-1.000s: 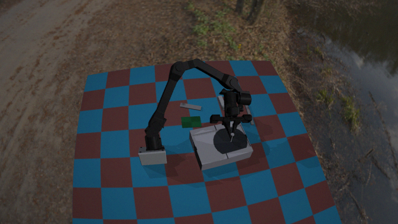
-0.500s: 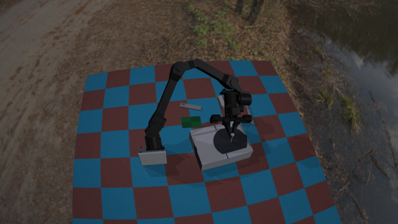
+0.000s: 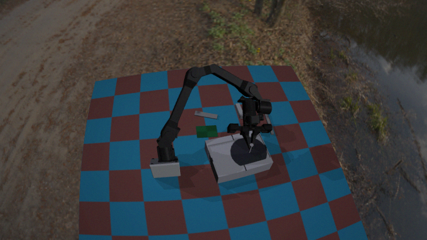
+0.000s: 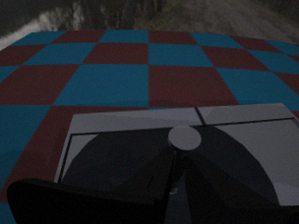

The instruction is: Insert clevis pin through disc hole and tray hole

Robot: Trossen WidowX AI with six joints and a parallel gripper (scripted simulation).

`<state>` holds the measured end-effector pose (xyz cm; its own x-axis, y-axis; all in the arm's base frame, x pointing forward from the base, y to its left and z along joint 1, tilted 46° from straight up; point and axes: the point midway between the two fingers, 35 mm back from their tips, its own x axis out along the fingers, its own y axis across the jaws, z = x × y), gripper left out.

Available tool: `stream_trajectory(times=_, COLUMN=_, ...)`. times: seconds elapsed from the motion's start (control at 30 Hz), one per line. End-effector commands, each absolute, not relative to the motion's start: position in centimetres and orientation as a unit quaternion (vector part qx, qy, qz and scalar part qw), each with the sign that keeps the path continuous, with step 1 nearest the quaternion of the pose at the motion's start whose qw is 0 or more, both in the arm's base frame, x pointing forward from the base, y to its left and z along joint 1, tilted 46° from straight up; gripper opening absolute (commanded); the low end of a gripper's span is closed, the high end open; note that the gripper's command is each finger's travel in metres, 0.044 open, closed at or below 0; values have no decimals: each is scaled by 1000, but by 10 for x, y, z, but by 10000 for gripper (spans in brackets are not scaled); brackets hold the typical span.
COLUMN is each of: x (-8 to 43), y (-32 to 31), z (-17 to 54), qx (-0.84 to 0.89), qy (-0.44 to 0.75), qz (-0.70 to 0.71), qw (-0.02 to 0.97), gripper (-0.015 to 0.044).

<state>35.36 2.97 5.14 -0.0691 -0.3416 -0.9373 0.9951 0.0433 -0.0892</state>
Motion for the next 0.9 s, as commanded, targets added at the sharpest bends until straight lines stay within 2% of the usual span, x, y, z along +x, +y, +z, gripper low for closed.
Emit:
stream_trajectory(times=0.0, x=354, y=30, z=50, qx=372, qy=433, qz=-588, qw=573, gripper=0)
stream_trajectory(times=0.87, x=353, y=30, z=51, qx=388, qy=433, qz=-585, qw=566, gripper=0)
